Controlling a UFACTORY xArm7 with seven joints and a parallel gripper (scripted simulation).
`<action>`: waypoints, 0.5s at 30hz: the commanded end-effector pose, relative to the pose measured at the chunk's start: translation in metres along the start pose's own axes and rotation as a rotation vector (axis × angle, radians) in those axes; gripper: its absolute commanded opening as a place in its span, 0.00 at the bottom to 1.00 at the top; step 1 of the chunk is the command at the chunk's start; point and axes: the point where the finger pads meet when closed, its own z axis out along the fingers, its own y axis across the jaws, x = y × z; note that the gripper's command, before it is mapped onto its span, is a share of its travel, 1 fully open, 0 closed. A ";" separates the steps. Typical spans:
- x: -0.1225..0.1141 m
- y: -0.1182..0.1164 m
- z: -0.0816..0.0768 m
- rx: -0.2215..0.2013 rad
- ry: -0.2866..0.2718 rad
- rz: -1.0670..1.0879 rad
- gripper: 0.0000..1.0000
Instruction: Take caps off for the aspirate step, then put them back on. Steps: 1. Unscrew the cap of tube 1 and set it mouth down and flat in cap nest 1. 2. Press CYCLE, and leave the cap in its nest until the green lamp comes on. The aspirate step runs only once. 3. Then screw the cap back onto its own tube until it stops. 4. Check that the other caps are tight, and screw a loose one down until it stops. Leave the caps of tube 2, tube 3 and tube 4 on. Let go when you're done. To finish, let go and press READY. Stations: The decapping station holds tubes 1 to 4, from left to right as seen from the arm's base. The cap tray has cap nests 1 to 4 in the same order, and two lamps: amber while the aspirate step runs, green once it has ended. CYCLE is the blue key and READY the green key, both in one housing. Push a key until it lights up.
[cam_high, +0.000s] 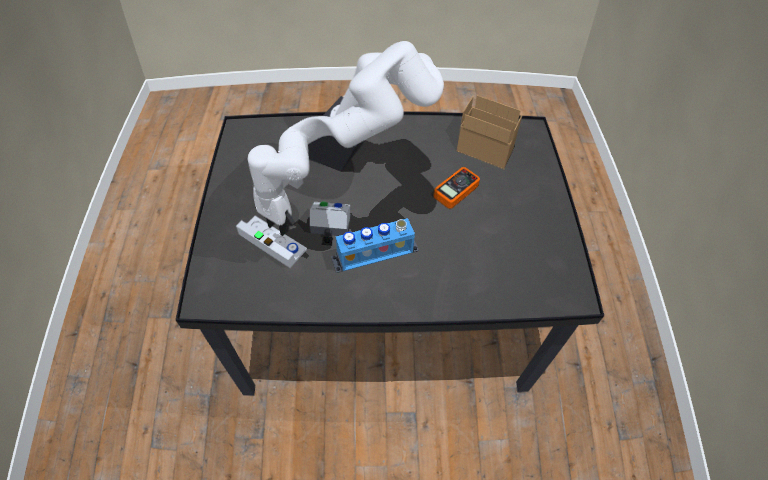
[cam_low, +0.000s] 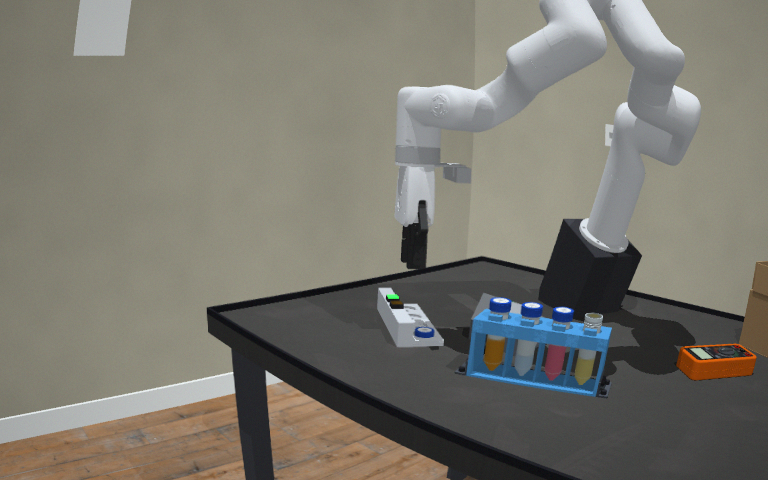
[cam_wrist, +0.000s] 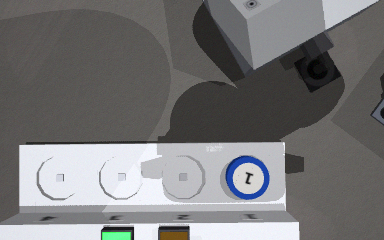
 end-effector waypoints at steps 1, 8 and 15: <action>0.022 0.010 -0.020 0.007 -0.012 0.000 0.46; 0.025 0.011 -0.022 0.007 -0.012 0.000 0.46; 0.025 0.011 -0.002 0.007 -0.012 0.000 0.46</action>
